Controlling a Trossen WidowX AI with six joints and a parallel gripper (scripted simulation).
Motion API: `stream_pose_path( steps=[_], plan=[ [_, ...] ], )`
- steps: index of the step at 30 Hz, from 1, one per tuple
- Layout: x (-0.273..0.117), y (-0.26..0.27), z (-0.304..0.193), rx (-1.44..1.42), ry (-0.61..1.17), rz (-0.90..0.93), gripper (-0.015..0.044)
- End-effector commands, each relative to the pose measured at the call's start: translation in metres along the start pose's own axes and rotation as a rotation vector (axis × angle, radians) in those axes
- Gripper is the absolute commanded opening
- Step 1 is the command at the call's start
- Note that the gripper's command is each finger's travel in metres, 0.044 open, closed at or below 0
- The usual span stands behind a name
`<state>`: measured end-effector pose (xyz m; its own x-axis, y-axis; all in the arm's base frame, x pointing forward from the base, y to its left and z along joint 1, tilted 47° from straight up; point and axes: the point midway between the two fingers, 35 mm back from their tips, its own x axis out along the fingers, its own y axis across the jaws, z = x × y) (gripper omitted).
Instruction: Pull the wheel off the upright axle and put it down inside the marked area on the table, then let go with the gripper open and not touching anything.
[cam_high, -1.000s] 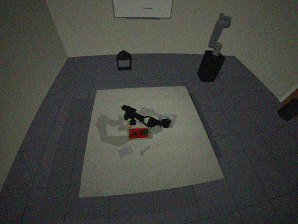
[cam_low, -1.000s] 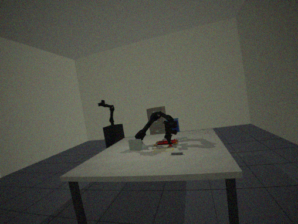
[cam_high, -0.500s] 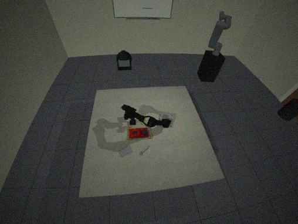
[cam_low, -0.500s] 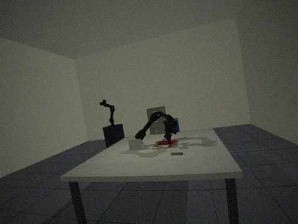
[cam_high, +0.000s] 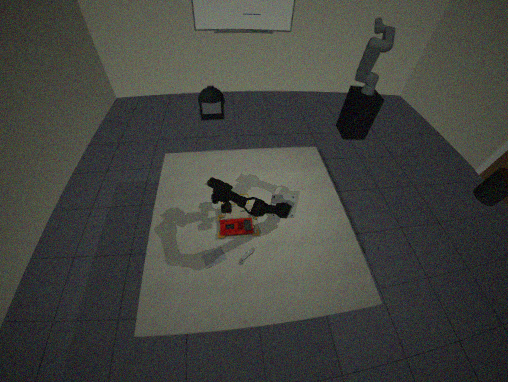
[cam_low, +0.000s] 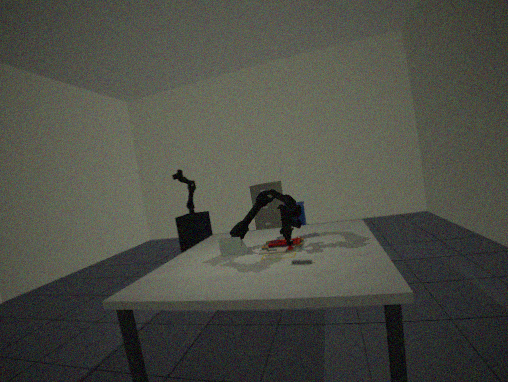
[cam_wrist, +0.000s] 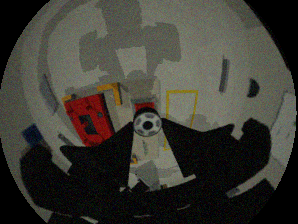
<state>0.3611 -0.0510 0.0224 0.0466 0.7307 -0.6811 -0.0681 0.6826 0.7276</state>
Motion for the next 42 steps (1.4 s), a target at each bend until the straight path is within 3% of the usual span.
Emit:
stream_pose_path(
  steps=[1,42],
  plan=[
    [-0.005,-0.002,0.001,-0.005,-0.007,-0.009,0.0],
    [-0.019,-0.002,0.0,-0.005,-0.011,-0.009,0.0]
  ],
)
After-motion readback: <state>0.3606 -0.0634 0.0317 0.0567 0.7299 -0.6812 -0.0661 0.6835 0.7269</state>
